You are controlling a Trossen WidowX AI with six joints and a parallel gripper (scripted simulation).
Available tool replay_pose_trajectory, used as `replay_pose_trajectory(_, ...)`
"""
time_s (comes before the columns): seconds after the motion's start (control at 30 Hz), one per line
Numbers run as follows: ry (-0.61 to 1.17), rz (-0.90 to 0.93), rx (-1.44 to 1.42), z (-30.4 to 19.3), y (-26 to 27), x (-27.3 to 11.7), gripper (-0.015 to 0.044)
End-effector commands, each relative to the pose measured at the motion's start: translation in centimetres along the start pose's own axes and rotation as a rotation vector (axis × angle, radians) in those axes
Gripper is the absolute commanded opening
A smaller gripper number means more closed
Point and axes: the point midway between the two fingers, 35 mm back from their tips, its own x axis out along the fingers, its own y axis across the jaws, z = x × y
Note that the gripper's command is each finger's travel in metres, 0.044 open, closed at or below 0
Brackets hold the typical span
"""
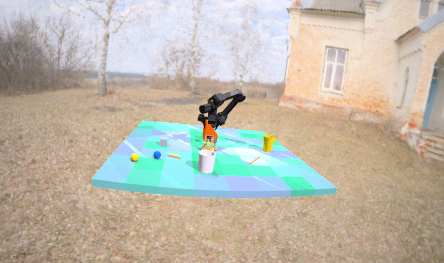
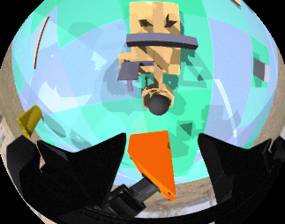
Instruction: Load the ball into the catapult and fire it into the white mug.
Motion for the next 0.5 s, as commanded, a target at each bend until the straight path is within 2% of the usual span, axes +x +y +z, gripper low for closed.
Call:
replay_pose_trajectory(0.0,-0.056,-0.026,0.017,-2.0,-0.2,-4.8,0.0440)
replay_pose_trajectory(0.1,-0.066,-0.024,0.020,-0.4,-0.5,-3.3,0.0440)
replay_pose_trajectory(0.47,-0.411,-0.117,0.082,10.1,-3.2,-9.5,0.0440)
